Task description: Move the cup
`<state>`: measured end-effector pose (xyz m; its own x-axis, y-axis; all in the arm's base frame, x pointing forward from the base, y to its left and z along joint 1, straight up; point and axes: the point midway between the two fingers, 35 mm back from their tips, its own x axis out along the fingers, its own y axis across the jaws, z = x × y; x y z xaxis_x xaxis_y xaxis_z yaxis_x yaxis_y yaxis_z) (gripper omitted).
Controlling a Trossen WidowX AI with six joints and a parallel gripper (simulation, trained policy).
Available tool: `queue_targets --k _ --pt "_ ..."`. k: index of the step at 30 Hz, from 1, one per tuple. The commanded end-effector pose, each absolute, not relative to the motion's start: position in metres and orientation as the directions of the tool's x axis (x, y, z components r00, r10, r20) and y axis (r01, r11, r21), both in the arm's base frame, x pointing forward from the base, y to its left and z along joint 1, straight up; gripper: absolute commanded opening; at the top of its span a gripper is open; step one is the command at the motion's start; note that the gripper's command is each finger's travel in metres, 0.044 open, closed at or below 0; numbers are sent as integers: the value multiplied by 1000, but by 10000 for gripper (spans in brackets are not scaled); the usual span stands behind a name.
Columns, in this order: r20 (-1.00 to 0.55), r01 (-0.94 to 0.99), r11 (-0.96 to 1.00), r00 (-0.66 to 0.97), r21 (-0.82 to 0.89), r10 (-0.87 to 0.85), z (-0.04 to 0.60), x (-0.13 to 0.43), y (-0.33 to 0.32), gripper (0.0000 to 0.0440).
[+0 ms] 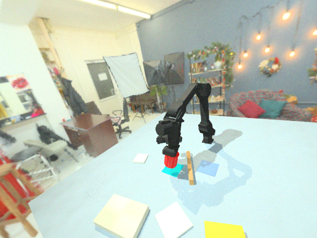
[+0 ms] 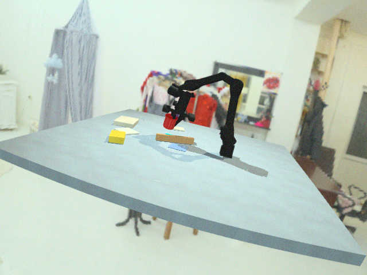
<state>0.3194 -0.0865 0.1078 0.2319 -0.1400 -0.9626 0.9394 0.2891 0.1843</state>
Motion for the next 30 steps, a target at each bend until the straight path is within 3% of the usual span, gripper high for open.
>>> queue_targets --k 1,10,14,18,30 --pt "-966 945 282 214 168 -142 93 315 -89 0" --pt "-974 957 257 177 137 -139 69 302 -91 15" --pt "-974 959 245 179 140 -141 64 300 -95 65" --pt "-966 956 231 217 181 -144 69 304 -99 148" --pt "-952 942 228 281 248 -125 89 295 -100 195"
